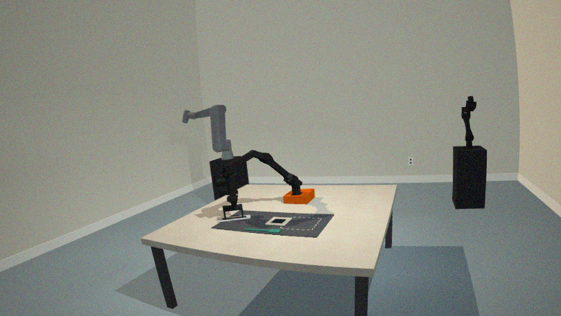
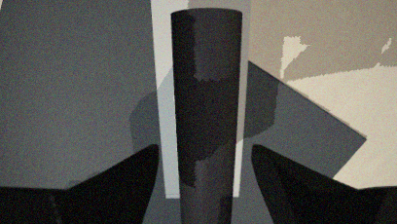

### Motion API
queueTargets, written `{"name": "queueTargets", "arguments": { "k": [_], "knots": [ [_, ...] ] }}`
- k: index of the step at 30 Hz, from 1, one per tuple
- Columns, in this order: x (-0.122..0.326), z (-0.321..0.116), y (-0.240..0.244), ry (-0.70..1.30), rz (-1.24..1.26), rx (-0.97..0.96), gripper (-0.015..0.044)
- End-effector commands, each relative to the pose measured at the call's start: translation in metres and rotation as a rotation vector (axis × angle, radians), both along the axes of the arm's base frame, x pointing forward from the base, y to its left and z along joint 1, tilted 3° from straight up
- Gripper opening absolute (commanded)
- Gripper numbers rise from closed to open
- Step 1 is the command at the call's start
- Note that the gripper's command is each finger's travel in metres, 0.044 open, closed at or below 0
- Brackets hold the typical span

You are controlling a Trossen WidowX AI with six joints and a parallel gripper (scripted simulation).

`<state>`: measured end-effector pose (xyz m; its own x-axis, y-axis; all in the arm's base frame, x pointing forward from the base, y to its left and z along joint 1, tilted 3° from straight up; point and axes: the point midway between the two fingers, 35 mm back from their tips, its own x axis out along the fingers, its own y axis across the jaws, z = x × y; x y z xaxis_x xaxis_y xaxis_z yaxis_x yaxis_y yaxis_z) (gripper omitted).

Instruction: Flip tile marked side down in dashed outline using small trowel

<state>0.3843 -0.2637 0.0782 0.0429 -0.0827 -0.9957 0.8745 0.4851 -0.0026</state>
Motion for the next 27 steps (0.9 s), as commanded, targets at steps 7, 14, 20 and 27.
{"name": "queueTargets", "arguments": {
  "k": [7, 14, 20, 27],
  "knots": [
    [-0.002, 0.022, 0.002, -0.001, -0.015, 0.003, 0.027],
    [-0.005, 0.044, 0.006, -0.002, -0.026, 0.003, 0.027],
    [-0.005, 0.044, 0.005, 0.005, 0.06, 0.0, 0.027],
    [-0.004, 0.044, 0.004, 0.025, 0.302, -0.011, 0.027]
  ]
}}
